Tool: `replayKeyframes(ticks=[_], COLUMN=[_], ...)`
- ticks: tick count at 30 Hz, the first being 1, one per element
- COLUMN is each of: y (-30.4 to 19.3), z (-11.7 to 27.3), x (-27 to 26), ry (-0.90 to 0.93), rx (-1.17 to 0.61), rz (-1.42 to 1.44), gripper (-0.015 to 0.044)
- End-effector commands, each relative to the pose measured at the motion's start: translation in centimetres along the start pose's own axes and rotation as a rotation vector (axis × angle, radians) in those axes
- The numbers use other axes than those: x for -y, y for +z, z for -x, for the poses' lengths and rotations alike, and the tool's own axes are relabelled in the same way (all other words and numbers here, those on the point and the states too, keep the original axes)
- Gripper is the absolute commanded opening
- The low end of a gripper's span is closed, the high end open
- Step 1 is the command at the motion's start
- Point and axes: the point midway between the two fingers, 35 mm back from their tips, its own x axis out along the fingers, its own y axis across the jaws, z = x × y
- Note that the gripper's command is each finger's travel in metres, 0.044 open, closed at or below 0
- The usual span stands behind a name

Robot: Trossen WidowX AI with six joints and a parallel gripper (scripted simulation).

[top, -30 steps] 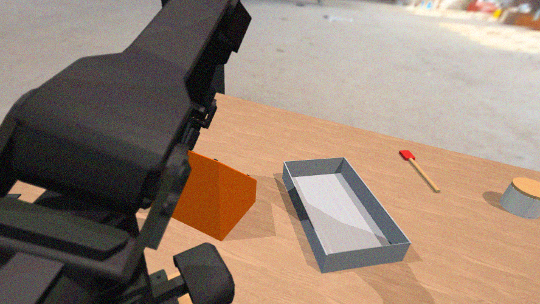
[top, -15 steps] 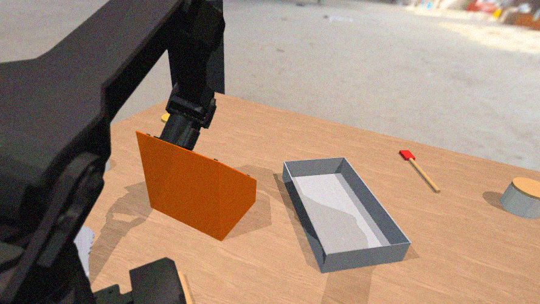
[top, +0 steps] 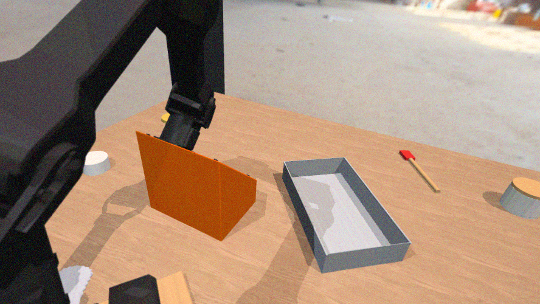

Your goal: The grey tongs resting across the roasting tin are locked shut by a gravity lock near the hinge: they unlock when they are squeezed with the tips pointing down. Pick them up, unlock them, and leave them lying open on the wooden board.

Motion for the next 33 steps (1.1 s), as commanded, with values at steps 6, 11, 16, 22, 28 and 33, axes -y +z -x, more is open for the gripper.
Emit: replayKeyframes(ticks=[6,11,16,22,28,33], y=[0.5,0.7,0.7,0.5,0.2,-0.2], z=[0.4,0.7,1.2,1.9,2.8,3.6], x=[0.7,1.0,1.2,1.2,1.0,0.7], ry=[-0.004,-0.003,-0.001,0.003,0.006,0.011], rx=[0.159,0.247,0.334,0.436,0.53,0.61], rz=[-0.021,-0.028,-0.033,-0.035,-0.03,-0.026], gripper=[-0.015,-0.015,-0.015,-0.015,-0.015,-0.015])
